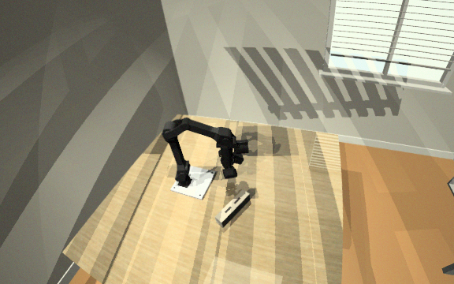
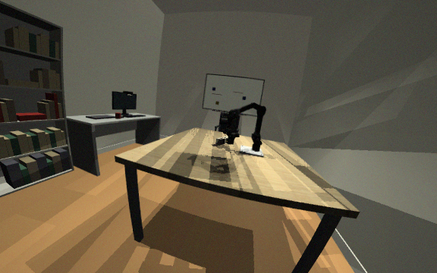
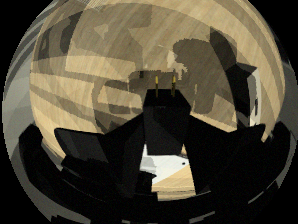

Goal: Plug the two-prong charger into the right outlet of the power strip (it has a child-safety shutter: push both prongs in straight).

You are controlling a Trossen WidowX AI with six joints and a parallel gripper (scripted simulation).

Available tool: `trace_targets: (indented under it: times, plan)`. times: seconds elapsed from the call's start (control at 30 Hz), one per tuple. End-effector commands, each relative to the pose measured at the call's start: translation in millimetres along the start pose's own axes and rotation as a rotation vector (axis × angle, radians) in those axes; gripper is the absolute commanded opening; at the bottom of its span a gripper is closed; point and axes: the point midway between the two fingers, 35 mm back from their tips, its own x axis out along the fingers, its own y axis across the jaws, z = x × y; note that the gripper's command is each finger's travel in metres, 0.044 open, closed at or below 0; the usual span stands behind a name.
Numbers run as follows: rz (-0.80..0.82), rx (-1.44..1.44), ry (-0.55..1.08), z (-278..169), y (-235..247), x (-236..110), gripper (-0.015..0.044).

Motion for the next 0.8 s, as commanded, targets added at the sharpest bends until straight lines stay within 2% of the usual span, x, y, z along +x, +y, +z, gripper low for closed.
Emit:
trace_targets:
  times: [0.0, 0.77]
  plan:
    - [0.001, 0.041, 0.005, -5, -7, 3, 0.0]
    - [0.012, 0.27, 0.005, -26, -44, 15, 0.0]
